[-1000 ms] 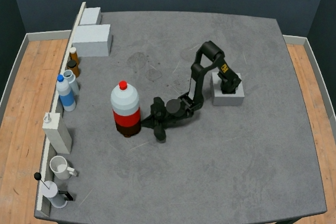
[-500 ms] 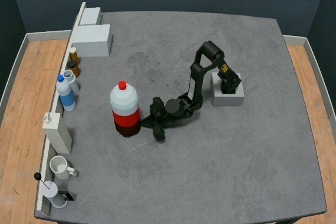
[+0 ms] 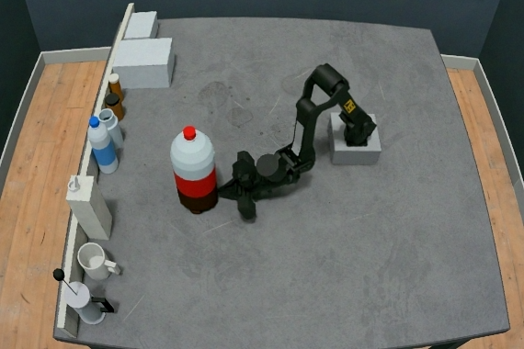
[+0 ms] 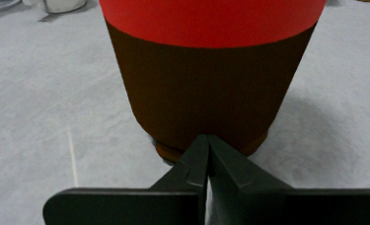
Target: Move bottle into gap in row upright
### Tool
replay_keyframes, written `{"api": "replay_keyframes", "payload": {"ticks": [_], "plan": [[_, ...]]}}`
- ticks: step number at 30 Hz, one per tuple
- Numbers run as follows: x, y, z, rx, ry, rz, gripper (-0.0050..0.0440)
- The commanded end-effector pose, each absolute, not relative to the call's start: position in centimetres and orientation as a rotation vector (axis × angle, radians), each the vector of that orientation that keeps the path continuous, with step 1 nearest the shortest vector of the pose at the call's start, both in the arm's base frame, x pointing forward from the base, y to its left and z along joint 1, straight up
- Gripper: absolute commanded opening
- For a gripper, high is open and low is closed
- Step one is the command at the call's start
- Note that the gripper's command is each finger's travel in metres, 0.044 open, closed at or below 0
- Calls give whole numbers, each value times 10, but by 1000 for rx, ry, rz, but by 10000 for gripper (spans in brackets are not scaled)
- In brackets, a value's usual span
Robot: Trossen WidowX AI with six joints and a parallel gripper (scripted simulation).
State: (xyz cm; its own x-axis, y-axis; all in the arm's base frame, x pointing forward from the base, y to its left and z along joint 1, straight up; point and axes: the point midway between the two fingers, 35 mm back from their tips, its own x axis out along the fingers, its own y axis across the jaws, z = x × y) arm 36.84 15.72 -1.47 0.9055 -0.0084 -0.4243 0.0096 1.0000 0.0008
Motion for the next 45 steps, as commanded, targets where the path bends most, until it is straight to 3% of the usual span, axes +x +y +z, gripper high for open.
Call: {"api": "replay_keyframes", "payload": {"ticks": [1,45], "plan": [[375,157,-12,6,429,-13,-50],[392,156,-12,6,428,-13,-50]]}}
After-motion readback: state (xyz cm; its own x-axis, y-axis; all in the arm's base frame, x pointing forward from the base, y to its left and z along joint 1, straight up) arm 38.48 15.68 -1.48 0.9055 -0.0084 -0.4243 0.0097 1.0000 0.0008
